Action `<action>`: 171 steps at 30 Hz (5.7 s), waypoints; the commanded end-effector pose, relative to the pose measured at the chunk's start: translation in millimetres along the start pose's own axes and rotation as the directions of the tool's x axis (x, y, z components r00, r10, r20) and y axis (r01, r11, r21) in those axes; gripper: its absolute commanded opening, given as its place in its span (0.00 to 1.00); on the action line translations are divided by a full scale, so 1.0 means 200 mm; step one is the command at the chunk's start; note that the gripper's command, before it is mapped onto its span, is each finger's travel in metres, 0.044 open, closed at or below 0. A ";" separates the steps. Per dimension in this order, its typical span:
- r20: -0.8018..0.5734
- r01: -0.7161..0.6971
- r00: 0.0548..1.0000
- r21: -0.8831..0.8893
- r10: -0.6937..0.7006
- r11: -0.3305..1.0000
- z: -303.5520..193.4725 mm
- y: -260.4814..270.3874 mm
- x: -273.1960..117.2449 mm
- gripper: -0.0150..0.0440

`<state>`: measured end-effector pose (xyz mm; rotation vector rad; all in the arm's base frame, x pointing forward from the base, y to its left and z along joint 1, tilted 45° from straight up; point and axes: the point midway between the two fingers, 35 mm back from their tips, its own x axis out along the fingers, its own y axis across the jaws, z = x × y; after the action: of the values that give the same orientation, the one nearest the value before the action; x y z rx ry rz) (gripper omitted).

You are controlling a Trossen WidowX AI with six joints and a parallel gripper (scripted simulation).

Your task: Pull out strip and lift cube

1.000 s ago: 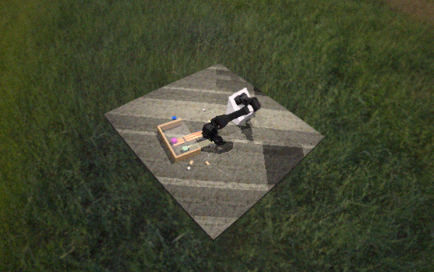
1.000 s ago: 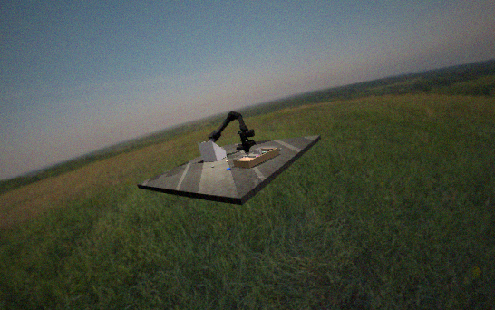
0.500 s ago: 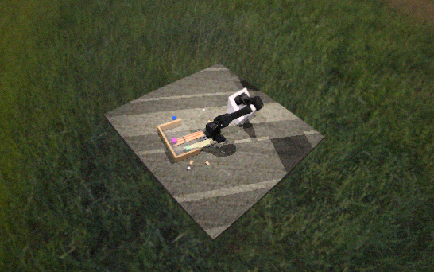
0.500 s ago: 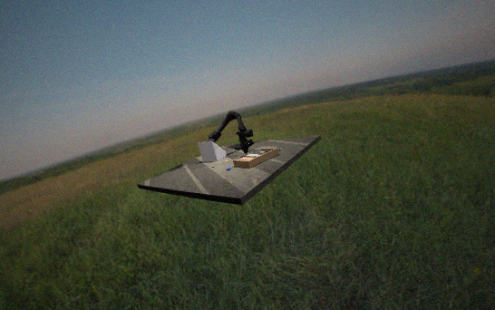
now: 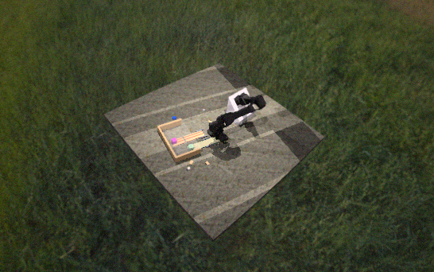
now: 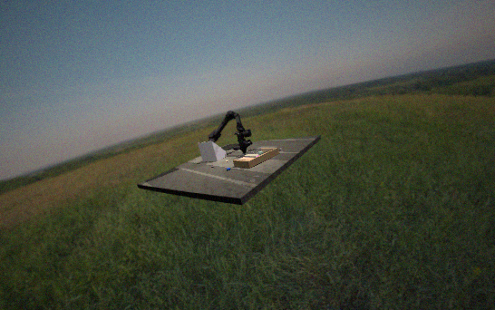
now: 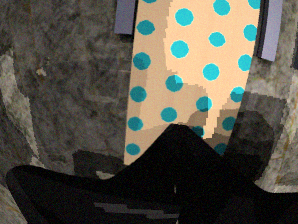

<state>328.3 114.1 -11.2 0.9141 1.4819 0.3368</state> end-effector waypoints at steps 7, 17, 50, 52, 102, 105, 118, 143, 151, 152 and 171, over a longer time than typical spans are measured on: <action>-0.018 0.008 1.000 0.005 -0.008 1.000 -0.10 -0.01 0.02 0.25; -0.019 0.008 1.000 0.006 -0.008 1.000 -0.18 -0.01 0.02 0.25; -0.021 0.008 1.000 0.008 -0.008 1.000 -0.43 -0.01 0.02 0.25; -0.021 0.008 1.000 0.008 -0.008 1.000 -0.45 -0.02 0.02 0.25; -0.013 0.013 1.000 0.146 -0.011 0.989 0.21 0.01 -0.26 1.00; -0.013 0.013 1.000 0.145 -0.011 0.989 0.27 0.01 -0.26 1.00; -0.010 0.012 1.000 0.142 -0.011 0.990 0.55 0.02 -0.29 1.00; -0.009 0.012 1.000 0.142 -0.011 0.990 0.65 0.03 -0.16 0.68; -0.009 0.011 1.000 0.142 -0.010 0.990 0.65 0.03 -0.10 0.68; -0.009 0.011 1.000 0.142 -0.010 0.990 0.65 0.03 -0.09 0.68; -0.008 0.013 1.000 0.136 -0.012 0.991 0.64 0.03 -0.04 0.43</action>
<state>449.8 71.9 -21.7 1.0129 1.5320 0.2319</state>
